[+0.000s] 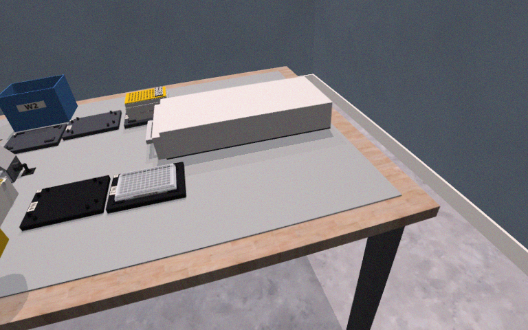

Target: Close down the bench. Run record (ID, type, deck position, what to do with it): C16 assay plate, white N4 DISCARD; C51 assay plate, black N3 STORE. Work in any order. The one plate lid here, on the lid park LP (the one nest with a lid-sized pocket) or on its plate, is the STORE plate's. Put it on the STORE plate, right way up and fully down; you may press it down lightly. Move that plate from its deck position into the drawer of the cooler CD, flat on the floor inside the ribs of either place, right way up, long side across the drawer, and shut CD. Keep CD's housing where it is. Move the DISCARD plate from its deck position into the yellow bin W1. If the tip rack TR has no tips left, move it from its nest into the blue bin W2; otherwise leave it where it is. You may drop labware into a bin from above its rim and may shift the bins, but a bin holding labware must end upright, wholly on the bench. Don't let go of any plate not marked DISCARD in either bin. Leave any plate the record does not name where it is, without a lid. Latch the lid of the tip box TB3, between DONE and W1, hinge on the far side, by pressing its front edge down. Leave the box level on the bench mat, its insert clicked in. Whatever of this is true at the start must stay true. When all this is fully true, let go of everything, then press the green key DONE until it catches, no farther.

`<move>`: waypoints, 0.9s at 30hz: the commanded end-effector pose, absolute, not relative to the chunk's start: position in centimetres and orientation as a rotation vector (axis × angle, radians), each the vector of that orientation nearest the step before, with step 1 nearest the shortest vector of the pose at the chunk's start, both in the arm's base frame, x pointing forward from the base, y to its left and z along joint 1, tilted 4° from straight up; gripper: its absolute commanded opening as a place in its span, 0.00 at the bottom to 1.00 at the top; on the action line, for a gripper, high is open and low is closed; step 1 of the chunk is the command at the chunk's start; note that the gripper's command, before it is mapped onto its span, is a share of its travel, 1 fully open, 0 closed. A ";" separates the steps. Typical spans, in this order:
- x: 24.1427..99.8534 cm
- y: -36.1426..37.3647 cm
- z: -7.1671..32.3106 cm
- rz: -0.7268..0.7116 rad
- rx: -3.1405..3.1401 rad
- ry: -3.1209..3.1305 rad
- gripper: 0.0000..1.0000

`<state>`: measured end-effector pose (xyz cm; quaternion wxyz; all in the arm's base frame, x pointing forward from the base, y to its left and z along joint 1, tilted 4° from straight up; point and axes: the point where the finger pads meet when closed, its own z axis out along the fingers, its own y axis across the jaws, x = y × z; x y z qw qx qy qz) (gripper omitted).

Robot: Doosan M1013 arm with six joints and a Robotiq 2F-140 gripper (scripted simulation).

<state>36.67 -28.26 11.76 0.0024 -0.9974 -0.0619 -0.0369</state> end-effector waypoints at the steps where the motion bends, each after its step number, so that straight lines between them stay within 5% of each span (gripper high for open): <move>1: 36.6 -28.4 11.8 -0.116 -3.128 -0.194 0.00; 17: 36.6 -28.4 11.8 -0.116 -3.128 -0.194 0.00; 18: 36.6 -28.4 11.8 -0.116 -3.128 -0.194 0.66; 27: 36.6 -28.4 11.8 -0.116 -3.128 -0.194 0.66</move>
